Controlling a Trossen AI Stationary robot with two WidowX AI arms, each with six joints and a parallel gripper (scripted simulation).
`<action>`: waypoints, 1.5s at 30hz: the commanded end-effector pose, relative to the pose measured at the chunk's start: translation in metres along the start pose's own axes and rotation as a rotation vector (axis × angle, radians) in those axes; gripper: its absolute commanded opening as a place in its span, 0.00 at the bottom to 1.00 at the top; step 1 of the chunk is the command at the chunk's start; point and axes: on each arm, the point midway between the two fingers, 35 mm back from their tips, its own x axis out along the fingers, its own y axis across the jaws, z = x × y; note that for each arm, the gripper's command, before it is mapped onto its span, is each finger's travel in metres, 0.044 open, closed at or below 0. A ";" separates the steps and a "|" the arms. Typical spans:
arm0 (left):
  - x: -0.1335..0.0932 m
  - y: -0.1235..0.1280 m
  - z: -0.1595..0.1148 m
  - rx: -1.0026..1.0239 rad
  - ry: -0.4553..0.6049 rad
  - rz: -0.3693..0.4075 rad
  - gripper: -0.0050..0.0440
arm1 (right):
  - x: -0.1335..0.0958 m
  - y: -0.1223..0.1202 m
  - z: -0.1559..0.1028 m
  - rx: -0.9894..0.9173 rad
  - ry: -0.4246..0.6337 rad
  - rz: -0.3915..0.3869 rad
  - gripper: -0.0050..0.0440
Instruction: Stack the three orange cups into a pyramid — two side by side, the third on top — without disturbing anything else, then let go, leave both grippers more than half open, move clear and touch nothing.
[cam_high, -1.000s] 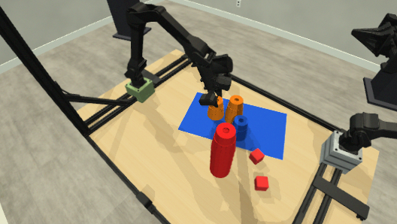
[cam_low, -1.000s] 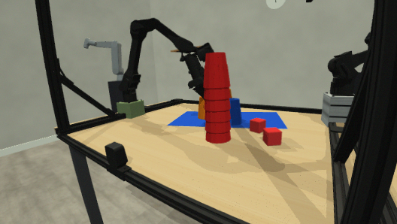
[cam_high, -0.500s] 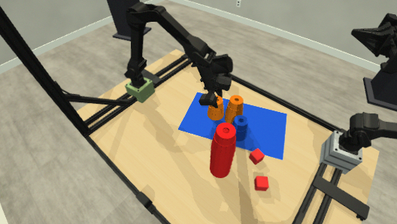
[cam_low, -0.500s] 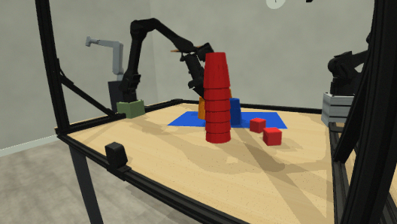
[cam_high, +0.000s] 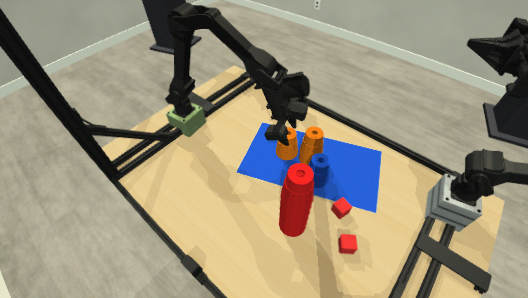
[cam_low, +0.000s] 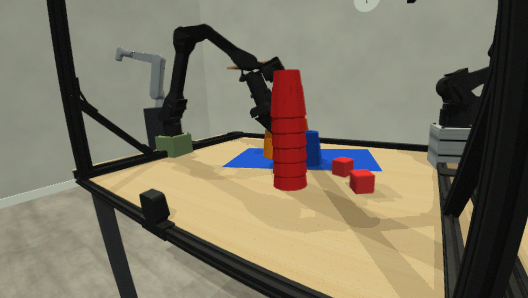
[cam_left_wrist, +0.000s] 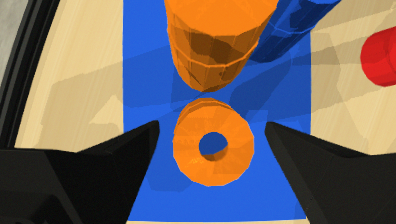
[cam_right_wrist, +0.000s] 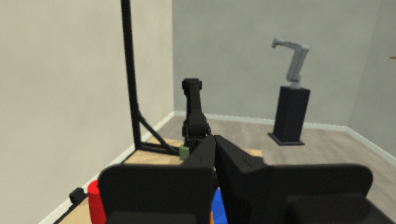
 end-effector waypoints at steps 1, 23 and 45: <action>0.000 0.000 0.000 0.000 0.001 0.000 0.96 | 0.000 0.000 -0.001 0.005 0.003 -0.003 0.10; 0.000 0.000 0.000 0.000 0.001 0.000 1.00 | 0.000 0.000 -0.001 0.005 0.003 -0.003 0.10; 0.000 0.000 0.000 0.000 0.001 0.000 1.00 | 0.000 0.000 -0.001 0.005 0.003 -0.003 0.10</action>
